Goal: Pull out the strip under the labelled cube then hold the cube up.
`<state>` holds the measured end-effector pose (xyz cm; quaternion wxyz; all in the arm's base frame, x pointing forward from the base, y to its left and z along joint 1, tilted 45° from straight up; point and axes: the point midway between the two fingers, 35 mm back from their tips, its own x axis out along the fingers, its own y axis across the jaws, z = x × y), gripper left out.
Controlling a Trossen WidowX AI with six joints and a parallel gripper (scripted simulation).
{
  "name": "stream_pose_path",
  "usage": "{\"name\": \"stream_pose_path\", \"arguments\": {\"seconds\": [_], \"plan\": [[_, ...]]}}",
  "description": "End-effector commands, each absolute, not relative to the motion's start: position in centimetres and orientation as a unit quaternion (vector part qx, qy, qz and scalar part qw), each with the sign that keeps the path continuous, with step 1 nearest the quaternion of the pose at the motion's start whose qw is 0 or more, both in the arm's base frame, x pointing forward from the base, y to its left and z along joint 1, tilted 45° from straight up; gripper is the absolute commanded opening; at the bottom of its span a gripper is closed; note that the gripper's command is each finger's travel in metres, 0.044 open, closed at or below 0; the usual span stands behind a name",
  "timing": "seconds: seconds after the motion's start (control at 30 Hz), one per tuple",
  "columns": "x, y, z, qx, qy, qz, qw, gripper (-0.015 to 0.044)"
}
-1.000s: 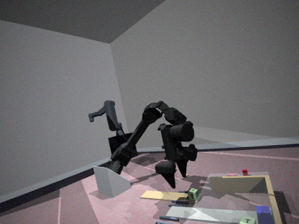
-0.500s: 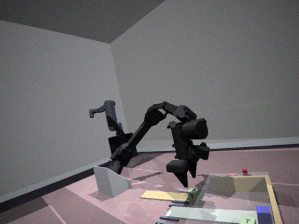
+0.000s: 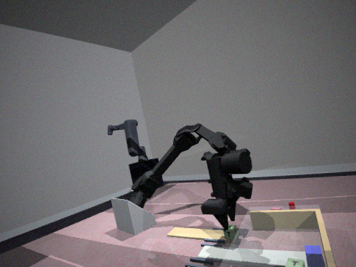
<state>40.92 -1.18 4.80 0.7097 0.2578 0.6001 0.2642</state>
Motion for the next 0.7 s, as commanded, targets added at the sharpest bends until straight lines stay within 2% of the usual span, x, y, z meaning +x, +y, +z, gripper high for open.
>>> {"name": "stream_pose_path", "arguments": {"seconds": [0.0,0.6,0.67], "plan": [[40.9,-0.7,4.2,0.263,0.602,0.264,0.706,0.025],[41.1,1.0,2.5,0.264,0.601,0.265,0.706,0.025],[41.2,0.9,2.8,0.259,0.601,0.266,0.708,0.0198]]}}
